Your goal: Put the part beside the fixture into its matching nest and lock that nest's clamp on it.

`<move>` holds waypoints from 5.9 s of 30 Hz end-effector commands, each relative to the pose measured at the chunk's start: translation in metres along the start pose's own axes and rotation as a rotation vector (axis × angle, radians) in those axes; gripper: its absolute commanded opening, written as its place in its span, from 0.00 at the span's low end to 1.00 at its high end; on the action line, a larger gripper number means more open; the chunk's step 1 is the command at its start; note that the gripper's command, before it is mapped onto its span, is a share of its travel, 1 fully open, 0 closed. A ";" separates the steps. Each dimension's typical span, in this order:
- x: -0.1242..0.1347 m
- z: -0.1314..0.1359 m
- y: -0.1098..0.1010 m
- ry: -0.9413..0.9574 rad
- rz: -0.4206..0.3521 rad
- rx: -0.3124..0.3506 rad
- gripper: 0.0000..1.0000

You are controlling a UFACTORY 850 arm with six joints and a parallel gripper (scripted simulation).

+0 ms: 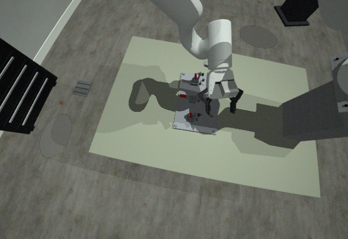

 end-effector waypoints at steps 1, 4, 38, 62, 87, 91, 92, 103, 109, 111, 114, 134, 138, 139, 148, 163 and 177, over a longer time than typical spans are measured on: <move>0.004 0.004 -0.007 0.140 -0.075 0.065 1.00; 0.008 0.006 -0.014 0.243 -0.122 0.120 1.00; 0.043 -0.006 -0.102 1.235 -0.408 0.818 1.00; 0.049 -0.027 -0.138 1.552 -0.417 1.138 1.00; 0.049 -0.027 -0.138 1.552 -0.417 1.138 0.00; 0.049 -0.027 -0.138 1.552 -0.417 1.138 0.00; 0.049 -0.027 -0.138 1.552 -0.417 1.138 0.00; 0.049 -0.027 -0.138 1.552 -0.417 1.138 0.00; 0.049 -0.027 -0.138 1.552 -0.417 1.138 0.47; 0.049 -0.027 -0.138 1.552 -0.417 1.138 0.47; 0.049 -0.027 -0.138 1.552 -0.417 1.138 0.47; 0.049 -0.027 -0.138 1.552 -0.417 1.138 0.47; 0.049 -0.027 -0.138 1.552 -0.417 1.138 0.47; 0.049 -0.027 -0.138 1.552 -0.417 1.138 1.00; 0.049 -0.027 -0.138 1.552 -0.417 1.138 1.00; 0.049 -0.027 -0.138 1.552 -0.417 1.138 1.00; 0.049 -0.027 -0.138 1.552 -0.417 1.138 1.00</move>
Point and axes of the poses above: the point where the finger pads meet when closed, its own y axis out along the fingers, its own z axis across the jaws, x = y × z, the point moved 10 cm from there along -y, back along the fingers, and after that the axes turned 15 degrees about y, right-handed, at the moved point
